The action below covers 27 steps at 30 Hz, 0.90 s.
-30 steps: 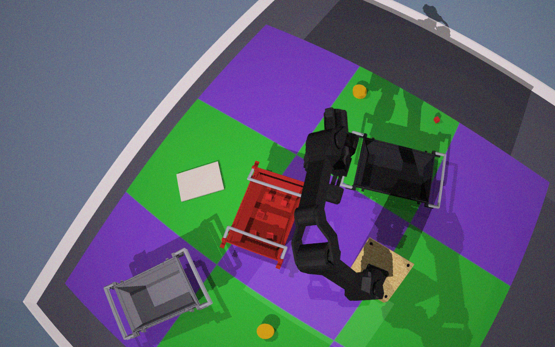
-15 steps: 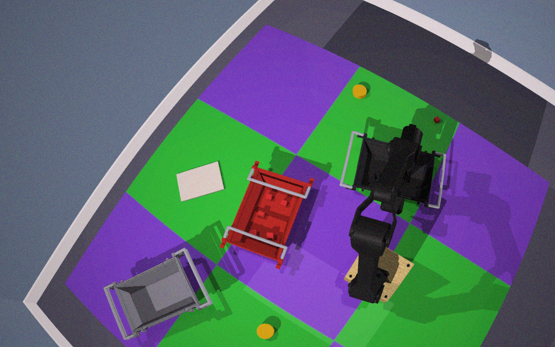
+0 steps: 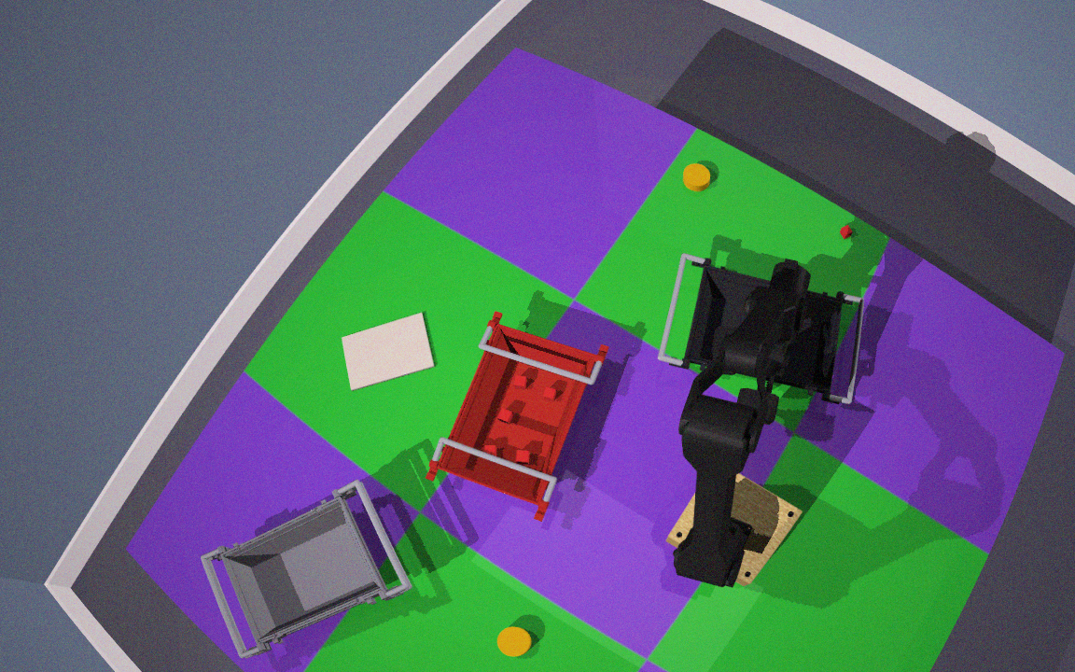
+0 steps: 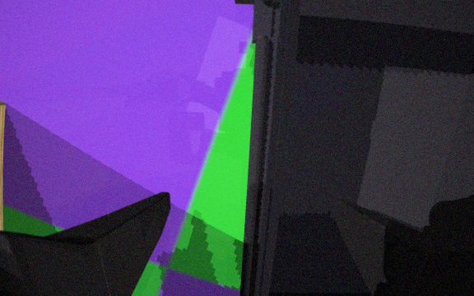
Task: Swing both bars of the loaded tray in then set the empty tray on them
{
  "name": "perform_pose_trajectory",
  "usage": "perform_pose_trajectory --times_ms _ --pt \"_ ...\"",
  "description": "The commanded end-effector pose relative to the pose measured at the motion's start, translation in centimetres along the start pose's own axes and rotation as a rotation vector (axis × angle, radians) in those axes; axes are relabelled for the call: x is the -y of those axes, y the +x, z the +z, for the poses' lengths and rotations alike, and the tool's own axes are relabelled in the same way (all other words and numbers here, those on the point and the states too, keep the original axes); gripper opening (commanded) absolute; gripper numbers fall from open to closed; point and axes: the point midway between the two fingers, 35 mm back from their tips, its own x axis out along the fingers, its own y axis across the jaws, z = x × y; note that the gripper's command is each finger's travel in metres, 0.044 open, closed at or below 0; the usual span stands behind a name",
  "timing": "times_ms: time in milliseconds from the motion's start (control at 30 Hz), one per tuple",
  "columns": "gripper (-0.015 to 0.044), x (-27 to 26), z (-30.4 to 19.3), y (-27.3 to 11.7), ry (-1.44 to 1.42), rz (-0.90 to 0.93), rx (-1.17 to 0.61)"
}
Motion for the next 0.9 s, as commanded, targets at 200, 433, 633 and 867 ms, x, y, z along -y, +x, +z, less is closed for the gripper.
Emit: perform_pose_trajectory --times_ms 200,433,633,867 --pt "0.0440 -0.34 0.08 2.33 0.004 0.003 0.004" --pt "0.0352 -0.34 0.08 2.33 0.004 0.003 0.004" --pt "0.0264 -0.34 0.08 2.33 0.004 0.003 0.004" --pt "0.0201 -0.34 0.08 2.33 0.004 0.003 0.004"
